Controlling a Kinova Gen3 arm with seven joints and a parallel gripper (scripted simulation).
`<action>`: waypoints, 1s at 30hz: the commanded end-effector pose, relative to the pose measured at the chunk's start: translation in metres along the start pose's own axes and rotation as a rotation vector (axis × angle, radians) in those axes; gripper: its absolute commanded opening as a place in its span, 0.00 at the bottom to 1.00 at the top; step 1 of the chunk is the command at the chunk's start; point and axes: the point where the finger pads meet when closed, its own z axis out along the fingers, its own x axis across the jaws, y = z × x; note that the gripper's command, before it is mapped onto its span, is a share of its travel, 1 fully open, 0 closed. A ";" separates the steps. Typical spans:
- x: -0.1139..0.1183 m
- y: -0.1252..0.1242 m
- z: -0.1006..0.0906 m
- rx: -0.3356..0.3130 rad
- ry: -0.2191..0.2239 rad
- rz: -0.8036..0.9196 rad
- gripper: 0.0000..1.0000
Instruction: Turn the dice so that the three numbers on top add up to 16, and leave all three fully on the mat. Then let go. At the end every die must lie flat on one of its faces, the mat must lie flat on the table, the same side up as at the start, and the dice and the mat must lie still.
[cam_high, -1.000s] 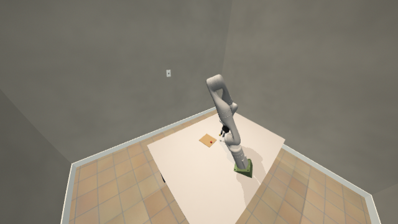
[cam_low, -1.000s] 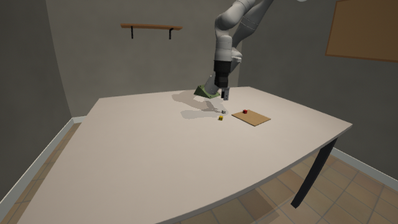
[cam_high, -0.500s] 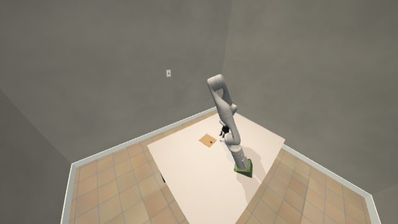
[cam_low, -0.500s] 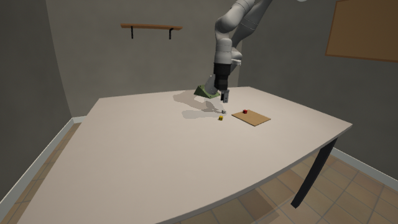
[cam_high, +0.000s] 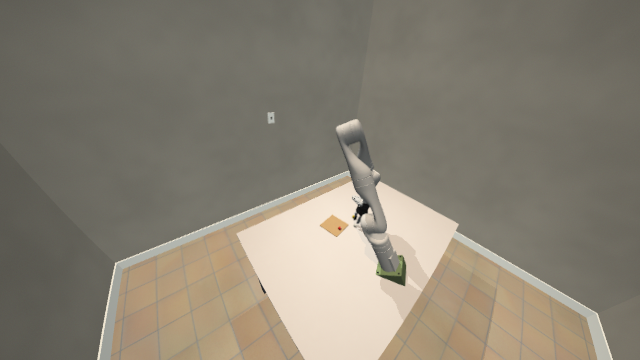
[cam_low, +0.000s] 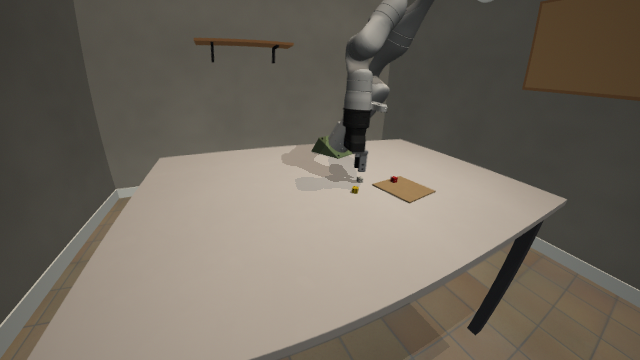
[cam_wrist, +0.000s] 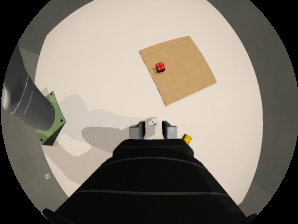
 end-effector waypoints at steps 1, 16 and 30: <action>-0.002 -0.002 0.006 0.009 -0.006 0.002 0.64; -0.002 -0.002 0.017 0.009 -0.006 0.002 0.64; -0.002 -0.002 0.018 0.009 -0.006 0.002 0.64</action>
